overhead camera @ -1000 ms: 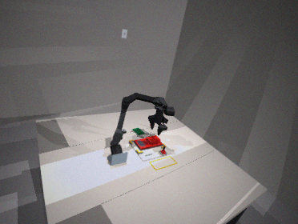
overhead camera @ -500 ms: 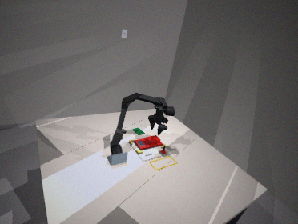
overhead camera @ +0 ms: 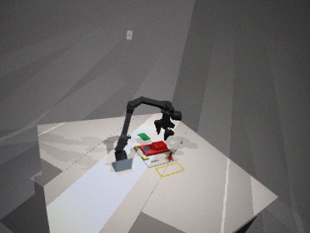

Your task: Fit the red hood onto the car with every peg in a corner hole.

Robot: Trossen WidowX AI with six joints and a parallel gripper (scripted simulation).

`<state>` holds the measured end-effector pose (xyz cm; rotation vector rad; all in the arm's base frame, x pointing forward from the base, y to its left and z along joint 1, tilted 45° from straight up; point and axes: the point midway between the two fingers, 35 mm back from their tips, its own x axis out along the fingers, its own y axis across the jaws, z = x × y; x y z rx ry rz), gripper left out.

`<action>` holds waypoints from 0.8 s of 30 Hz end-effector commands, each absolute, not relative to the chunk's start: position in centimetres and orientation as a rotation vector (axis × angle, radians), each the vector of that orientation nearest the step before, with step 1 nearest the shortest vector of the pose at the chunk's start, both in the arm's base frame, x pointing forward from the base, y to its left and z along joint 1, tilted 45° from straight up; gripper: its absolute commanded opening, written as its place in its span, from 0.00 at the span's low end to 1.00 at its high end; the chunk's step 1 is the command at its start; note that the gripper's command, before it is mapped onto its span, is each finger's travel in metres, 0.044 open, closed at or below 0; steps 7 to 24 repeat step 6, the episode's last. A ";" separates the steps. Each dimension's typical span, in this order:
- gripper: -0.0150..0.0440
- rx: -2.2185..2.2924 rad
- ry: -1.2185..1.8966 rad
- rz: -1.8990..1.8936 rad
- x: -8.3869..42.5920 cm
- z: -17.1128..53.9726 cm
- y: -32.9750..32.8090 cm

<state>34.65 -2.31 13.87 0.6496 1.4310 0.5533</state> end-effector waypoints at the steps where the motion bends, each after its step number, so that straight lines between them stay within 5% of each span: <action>1: 1.00 0.642 1.434 0.554 34.6 13.8 -2.3; 24: 1.00 0.642 1.434 0.554 34.6 13.8 -2.3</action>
